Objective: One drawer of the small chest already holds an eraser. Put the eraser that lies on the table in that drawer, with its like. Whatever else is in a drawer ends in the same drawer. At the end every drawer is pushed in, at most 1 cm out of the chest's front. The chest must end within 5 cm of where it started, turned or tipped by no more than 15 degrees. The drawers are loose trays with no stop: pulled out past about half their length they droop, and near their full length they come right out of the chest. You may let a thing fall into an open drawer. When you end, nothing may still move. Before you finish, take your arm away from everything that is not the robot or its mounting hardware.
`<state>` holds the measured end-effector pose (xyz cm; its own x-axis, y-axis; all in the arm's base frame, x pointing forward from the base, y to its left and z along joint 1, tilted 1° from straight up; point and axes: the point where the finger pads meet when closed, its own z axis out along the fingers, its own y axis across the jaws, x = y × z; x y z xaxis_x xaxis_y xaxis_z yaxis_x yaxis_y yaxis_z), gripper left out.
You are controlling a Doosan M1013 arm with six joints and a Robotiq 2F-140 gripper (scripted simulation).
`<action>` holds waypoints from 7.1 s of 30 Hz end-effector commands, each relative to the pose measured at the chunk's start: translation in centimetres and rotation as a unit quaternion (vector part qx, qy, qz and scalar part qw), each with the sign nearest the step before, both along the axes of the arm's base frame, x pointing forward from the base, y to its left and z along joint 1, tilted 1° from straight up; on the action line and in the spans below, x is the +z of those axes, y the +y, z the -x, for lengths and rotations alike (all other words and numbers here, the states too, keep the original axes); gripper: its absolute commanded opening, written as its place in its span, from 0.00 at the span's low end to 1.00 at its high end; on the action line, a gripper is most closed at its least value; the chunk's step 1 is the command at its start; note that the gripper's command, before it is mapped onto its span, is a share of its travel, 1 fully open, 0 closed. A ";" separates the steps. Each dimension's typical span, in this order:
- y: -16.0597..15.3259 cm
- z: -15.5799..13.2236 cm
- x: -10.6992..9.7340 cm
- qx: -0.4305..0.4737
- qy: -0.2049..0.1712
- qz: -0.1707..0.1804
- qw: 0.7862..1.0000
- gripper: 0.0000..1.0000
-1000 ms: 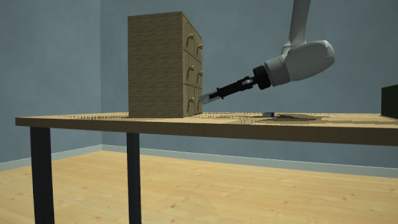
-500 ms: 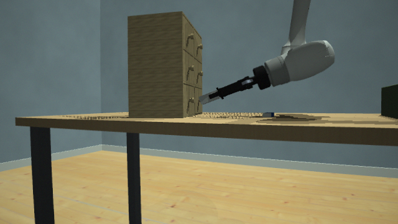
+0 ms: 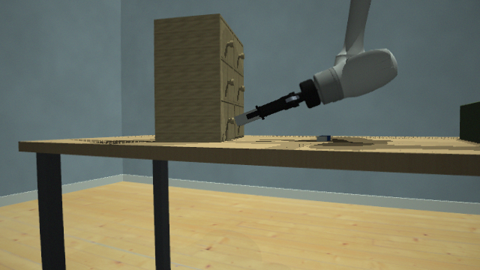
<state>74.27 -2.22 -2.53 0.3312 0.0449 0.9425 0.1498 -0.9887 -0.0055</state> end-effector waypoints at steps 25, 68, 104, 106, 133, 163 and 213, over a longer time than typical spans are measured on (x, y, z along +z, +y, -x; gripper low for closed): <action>0.3 -1.9 0.0 0.000 0.000 0.000 1.000 0.20; 0.3 -1.9 0.0 0.000 0.000 0.000 1.000 0.08; -0.1 0.8 0.0 0.000 0.000 0.000 1.000 0.08; -0.2 1.0 0.0 0.000 0.000 0.000 1.000 0.08; -0.6 4.2 0.0 0.000 0.000 0.000 1.000 0.08; -0.8 5.0 0.0 0.000 0.000 0.000 1.000 0.08; -1.7 11.2 2.4 0.000 0.000 0.000 1.000 0.20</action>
<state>63.97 -3.80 -1.84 0.3308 0.0451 0.9426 0.1496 -0.9887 -0.0052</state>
